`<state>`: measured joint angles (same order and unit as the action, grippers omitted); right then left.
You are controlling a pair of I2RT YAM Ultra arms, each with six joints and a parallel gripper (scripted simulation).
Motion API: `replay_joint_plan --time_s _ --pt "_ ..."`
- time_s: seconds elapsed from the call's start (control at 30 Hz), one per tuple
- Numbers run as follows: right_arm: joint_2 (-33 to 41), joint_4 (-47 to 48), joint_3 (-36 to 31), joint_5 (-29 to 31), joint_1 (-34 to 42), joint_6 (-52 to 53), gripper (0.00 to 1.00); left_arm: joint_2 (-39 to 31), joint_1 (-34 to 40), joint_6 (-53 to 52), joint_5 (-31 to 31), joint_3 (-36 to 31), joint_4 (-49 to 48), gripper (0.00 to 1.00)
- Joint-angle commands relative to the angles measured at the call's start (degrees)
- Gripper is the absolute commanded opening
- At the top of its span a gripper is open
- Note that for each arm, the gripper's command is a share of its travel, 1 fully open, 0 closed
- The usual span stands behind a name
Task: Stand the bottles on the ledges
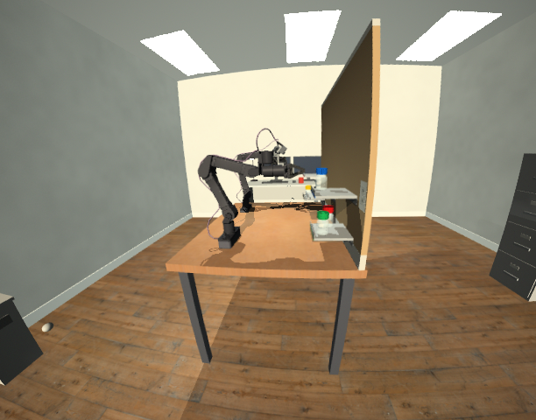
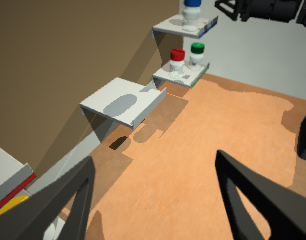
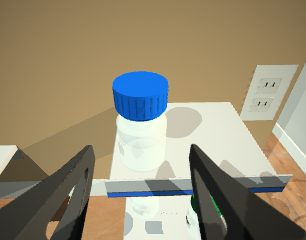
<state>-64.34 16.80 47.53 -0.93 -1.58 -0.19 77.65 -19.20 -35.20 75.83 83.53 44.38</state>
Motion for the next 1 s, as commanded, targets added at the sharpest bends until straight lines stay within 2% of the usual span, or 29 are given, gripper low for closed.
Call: replay_joint_plan --time_s 0.0,0.2,0.23,0.3,0.53,0.6,0.77,0.97 --pt "5.5 -2.7 -1.9 -0.2 -0.1 -0.1 0.70 0.0 -0.3 -0.6 1.4 1.3 1.3 0.87" --pt "6.1 -2.9 -0.7 0.0 0.6 -0.4 0.70 0.0 -0.3 -0.6 1.4 1.3 1.3 0.87" --pt "6.1 -2.7 -0.7 0.0 0.6 -0.3 0.81 0.0 -0.3 -0.4 0.8 2.0 1.2 0.98" --pt "6.7 -1.0 -1.9 -0.1 0.6 -0.2 1.00 0.0 -0.2 1.0 -2.5 1.5 0.6 1.00" --pt "8.8 6.5 -11.2 -0.7 0.8 0.5 1.00 -1.1 3.6 9.7 -22.2 1.5 -6.0 1.00" --pt "8.8 6.5 -11.2 -0.7 0.8 0.5 1.00 -1.1 3.6 9.7 -22.2 1.5 -6.0 1.00" --pt "10.0 12.0 -19.3 -0.7 1.1 0.7 1.00 -3.5 8.1 18.9 -37.5 -0.5 -13.1 1.00" --pt "9.5 17.2 -25.7 -0.7 1.3 0.7 1.00 -6.2 12.7 26.7 -51.9 -3.3 -19.6 1.00"
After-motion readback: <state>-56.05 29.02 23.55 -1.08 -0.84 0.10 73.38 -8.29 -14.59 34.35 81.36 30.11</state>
